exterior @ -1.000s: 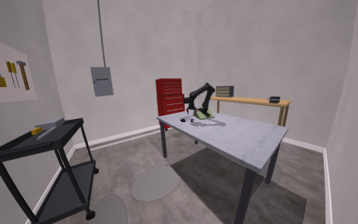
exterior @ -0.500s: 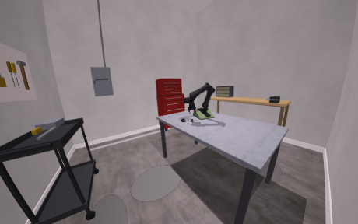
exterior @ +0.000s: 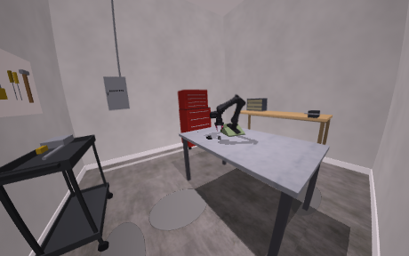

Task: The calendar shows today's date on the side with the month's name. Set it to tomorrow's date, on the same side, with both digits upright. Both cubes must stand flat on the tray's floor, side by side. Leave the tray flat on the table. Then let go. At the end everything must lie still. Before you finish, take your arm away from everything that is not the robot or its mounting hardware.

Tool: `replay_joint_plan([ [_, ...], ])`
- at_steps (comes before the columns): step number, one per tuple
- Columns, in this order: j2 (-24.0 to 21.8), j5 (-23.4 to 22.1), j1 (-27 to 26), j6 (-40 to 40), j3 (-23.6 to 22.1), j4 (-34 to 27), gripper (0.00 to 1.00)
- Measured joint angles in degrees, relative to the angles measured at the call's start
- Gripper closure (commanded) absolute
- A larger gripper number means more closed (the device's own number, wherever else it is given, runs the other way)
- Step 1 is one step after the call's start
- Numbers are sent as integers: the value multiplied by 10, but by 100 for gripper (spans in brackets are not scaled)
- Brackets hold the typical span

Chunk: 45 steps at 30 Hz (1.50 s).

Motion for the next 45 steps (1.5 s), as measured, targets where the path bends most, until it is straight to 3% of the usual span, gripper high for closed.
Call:
replay_joint_plan([
  [25,2,0,4,2,-6,6,55],
  [45,18,1,27,24,-42,58,55],
])
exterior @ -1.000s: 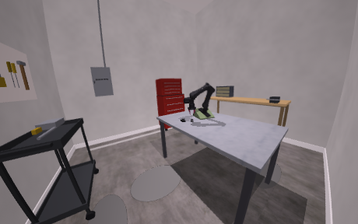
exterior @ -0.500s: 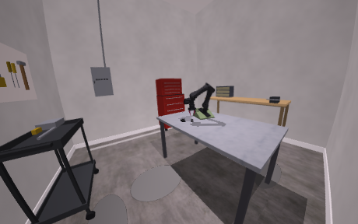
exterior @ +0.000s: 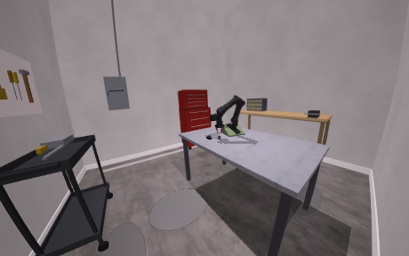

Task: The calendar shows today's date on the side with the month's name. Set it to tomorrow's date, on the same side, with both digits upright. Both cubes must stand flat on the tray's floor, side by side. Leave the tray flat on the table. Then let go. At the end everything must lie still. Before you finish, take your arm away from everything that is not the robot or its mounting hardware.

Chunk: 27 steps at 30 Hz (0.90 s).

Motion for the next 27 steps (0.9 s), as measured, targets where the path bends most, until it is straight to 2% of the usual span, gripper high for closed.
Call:
replay_joint_plan([
  [27,22,1,24,31,-34,77,55],
])
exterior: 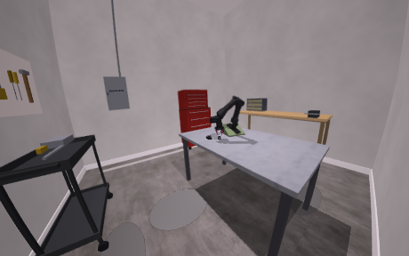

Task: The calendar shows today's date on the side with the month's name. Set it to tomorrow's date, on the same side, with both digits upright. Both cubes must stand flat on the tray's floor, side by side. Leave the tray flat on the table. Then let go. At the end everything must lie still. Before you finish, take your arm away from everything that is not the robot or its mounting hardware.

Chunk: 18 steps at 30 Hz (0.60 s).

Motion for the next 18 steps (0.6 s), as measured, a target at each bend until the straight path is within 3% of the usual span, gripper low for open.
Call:
replay_joint_plan([
  [18,0,0,0,2,0,6,55],
])
